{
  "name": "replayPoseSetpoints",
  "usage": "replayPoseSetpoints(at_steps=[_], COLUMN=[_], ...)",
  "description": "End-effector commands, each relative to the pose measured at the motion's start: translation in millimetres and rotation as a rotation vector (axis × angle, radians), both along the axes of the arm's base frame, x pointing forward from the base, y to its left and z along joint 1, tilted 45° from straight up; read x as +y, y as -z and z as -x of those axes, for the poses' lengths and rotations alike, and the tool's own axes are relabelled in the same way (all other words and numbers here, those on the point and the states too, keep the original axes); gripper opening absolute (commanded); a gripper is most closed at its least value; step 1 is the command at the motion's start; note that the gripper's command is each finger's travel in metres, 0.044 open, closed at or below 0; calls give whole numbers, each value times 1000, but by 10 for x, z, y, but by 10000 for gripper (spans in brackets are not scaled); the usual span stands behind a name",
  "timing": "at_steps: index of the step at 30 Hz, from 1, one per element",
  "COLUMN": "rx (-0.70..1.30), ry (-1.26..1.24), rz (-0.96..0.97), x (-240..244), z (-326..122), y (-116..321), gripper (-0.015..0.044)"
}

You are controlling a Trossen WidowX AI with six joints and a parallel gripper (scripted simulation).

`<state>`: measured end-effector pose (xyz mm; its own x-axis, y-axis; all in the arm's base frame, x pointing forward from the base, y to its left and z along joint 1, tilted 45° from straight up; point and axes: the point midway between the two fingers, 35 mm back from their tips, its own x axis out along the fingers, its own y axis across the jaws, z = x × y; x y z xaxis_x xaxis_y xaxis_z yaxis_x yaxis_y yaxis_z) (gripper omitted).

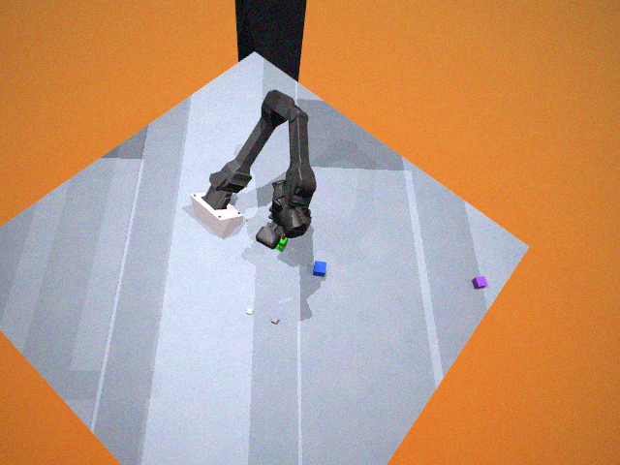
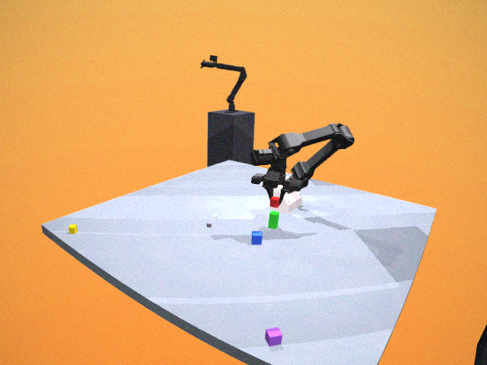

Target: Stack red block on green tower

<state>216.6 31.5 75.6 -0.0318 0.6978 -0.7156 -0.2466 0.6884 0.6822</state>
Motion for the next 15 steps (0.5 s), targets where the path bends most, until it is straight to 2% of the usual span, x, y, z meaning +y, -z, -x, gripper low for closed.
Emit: replayPoseSetpoints(at_steps=[1,15], rx=[4,4], ry=[3,3], rz=[-6,-7], x=[92,210], z=[9,20], y=[80,193], gripper=[0,0])
